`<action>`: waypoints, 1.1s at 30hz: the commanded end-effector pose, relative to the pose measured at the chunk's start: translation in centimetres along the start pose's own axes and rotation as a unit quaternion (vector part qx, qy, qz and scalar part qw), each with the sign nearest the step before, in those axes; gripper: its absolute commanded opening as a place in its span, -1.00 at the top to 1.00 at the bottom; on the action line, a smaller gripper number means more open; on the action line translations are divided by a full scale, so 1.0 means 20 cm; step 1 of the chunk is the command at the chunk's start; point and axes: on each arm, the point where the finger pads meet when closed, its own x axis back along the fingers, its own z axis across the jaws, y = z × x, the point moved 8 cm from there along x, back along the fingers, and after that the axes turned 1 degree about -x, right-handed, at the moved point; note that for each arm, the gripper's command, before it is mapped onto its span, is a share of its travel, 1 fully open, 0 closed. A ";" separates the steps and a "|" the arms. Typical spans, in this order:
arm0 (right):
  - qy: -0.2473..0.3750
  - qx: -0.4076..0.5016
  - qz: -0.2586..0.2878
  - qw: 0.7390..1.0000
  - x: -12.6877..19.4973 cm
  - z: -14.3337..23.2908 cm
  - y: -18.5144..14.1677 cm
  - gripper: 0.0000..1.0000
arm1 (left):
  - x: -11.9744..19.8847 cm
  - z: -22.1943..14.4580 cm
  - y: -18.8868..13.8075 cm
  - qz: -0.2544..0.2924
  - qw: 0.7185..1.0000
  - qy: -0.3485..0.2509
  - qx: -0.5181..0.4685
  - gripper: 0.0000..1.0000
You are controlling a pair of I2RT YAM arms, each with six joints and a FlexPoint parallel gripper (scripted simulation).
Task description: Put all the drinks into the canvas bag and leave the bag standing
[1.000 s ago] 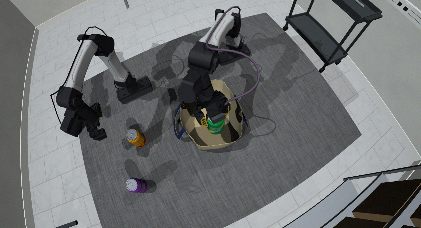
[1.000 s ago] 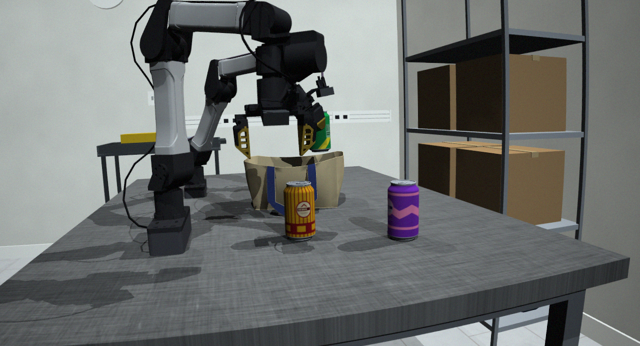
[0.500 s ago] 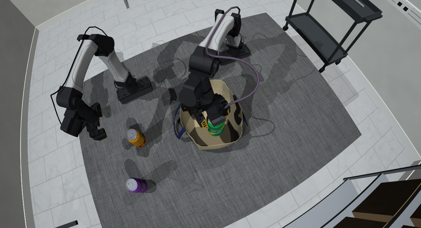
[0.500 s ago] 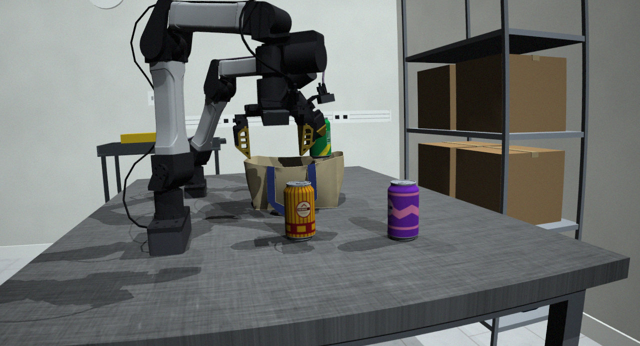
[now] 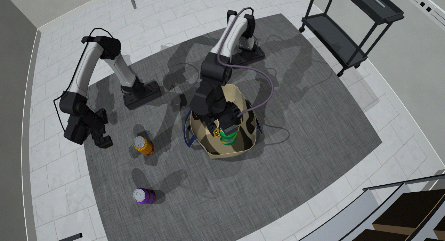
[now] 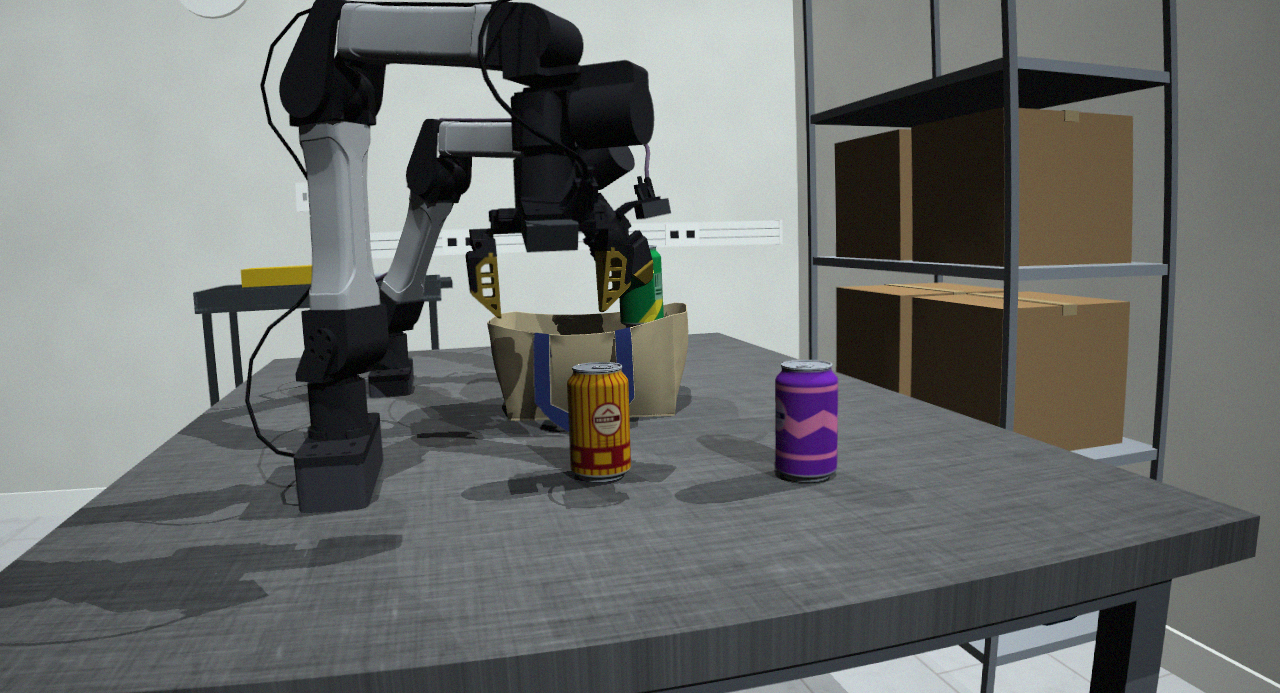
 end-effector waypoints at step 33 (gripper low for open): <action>0.029 -0.002 -0.027 0.999 0.08 0.01 0.01 -1.00 | 0.01 -0.03 0.02 -0.065 0.996 -0.044 0.031 -0.35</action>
